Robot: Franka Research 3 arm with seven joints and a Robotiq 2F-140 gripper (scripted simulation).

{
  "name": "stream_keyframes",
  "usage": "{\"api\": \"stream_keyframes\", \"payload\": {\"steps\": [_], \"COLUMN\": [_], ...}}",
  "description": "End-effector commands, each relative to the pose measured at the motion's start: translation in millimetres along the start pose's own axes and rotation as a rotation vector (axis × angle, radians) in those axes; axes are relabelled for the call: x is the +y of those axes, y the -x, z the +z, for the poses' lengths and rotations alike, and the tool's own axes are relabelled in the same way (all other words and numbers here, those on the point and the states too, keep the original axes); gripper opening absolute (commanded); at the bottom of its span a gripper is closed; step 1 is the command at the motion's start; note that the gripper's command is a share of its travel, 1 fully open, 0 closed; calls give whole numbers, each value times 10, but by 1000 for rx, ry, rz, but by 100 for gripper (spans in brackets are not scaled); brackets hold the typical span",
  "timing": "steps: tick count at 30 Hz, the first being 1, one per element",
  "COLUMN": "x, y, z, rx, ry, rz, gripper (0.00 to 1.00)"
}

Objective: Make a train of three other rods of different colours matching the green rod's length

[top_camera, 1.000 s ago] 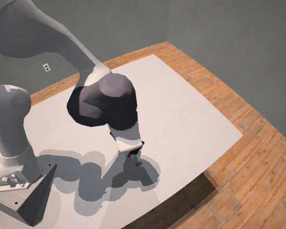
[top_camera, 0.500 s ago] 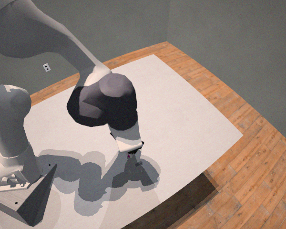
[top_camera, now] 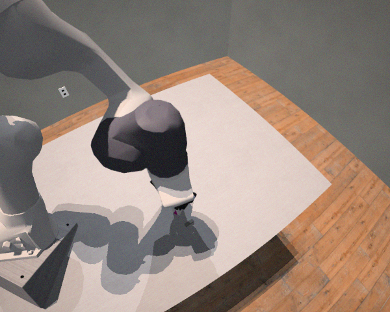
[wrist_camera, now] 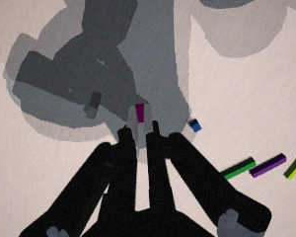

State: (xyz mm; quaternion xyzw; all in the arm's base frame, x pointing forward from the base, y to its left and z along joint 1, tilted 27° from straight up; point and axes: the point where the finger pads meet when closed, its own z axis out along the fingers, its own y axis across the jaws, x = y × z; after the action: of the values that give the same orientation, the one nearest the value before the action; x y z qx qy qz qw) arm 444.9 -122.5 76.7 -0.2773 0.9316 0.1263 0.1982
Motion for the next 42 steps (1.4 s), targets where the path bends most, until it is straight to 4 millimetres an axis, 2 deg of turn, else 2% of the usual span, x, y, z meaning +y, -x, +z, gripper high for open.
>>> {"api": "stream_keyframes", "payload": {"steps": [1, 13, 17, 21, 23, 28, 31, 42], "x": [-12, -12, -11, -11, -11, -10, -10, -9], "y": [1, 1, 1, 1, 1, 0, 0, 0], "z": [-2, -33, -187, -459, -459, -823, -959, -1002], "rx": [-1, -1, -1, -1, -1, -1, -1, -1], "ry": [-2, -2, -2, -2, -2, -2, -2, -2], "rz": [-3, -3, -3, -3, -3, -3, -3, -3], "gripper": [3, 3, 3, 3, 3, 3, 3, 3]}}
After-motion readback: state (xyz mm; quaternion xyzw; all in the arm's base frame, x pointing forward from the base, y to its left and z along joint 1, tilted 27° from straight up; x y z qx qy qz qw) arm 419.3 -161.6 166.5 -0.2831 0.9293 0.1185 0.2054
